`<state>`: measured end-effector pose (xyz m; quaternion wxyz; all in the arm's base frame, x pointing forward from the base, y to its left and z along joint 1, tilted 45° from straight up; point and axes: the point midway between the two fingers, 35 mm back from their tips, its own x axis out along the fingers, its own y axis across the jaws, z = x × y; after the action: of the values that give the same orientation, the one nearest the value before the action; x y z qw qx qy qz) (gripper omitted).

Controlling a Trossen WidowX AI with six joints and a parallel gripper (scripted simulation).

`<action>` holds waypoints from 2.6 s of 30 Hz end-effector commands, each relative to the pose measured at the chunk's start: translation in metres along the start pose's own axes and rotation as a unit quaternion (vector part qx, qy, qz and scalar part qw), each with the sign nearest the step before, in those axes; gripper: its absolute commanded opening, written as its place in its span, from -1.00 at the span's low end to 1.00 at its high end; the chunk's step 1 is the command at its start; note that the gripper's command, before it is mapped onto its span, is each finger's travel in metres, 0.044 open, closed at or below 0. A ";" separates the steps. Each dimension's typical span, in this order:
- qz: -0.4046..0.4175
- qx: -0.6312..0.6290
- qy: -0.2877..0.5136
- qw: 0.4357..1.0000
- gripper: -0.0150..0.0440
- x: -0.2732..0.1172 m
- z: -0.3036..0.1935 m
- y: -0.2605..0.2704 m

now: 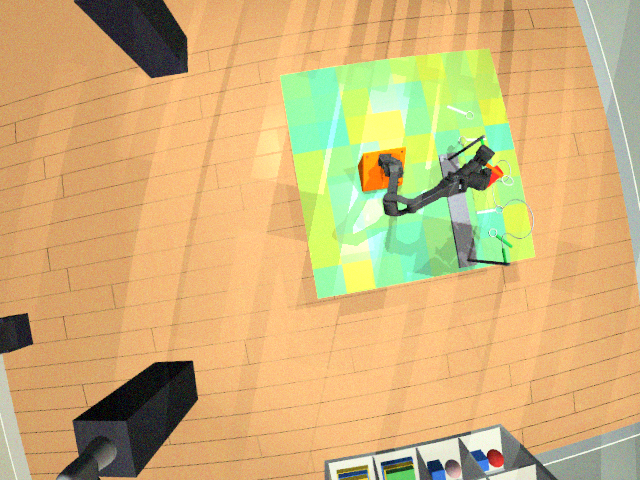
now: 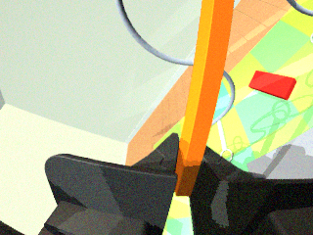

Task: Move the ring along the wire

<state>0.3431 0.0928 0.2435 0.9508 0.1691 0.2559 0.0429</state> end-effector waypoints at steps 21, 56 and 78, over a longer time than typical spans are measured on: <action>-0.126 -0.233 -0.027 0.964 -1.00 0.001 0.006 -0.034; -0.293 -0.537 -0.066 0.788 -1.00 -0.014 0.041 -0.067; -0.376 -0.689 -0.087 0.614 -1.00 -0.029 0.069 -0.070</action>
<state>0.3519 0.0025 0.2852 0.7625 -0.6150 0.1180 -0.1627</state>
